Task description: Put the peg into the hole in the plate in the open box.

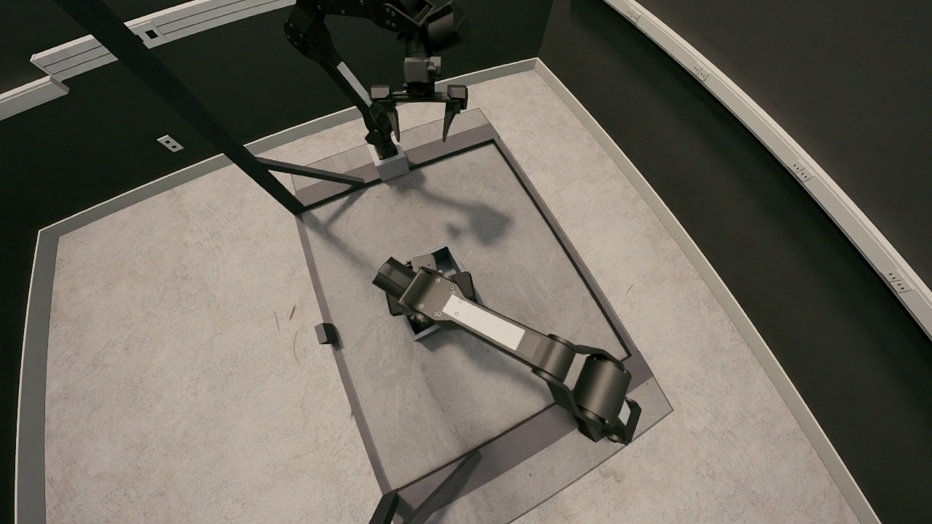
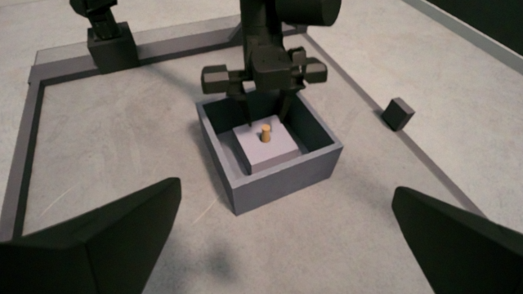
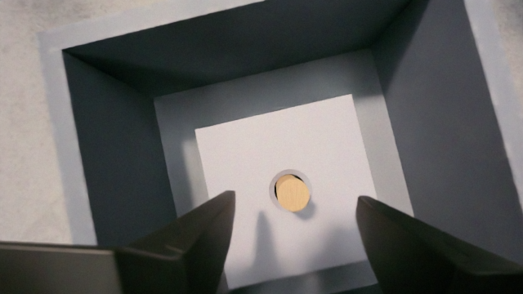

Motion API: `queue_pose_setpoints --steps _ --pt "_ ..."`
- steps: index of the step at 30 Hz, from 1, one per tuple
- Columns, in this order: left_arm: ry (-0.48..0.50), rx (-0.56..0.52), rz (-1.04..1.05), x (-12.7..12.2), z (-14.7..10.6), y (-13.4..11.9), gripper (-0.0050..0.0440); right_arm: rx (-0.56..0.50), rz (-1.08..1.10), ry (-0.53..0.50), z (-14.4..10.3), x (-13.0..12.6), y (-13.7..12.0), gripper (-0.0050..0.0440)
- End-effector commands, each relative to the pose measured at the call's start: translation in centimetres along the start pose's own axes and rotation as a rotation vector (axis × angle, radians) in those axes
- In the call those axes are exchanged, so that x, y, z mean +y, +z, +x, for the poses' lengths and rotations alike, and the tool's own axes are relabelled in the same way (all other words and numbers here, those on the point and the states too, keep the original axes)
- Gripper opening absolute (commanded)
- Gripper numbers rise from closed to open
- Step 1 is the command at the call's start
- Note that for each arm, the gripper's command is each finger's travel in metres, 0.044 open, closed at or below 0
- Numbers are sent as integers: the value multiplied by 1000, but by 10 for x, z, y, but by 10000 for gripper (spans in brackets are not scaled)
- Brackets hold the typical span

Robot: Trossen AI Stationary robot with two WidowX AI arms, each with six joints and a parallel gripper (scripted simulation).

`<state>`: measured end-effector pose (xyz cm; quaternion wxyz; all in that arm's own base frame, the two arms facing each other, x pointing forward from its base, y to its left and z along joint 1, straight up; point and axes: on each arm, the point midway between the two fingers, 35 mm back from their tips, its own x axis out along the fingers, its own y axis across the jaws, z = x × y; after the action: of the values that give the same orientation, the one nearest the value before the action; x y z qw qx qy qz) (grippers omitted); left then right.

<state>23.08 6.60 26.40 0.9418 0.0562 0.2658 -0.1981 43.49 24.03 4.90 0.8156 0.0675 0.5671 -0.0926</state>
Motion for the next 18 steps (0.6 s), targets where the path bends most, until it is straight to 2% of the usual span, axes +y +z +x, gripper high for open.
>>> queue_pose_setpoints --steps 1,3,6,15,18 --pt "7 -6 11 0 -2 4 440 -37 13 35 -35 5 10 314" --pt "7 -6 11 0 -2 4 440 -38 14 34 -46 4 10 362" --pt "7 -6 11 0 -2 4 440 -25 -8 36 -44 1 8 434" --pt "7 -6 11 0 -2 4 440 -22 -331 140 -49 -14 13 440" --pt "7 -6 11 0 -2 4 440 -22 -374 155 -50 -16 14 440"
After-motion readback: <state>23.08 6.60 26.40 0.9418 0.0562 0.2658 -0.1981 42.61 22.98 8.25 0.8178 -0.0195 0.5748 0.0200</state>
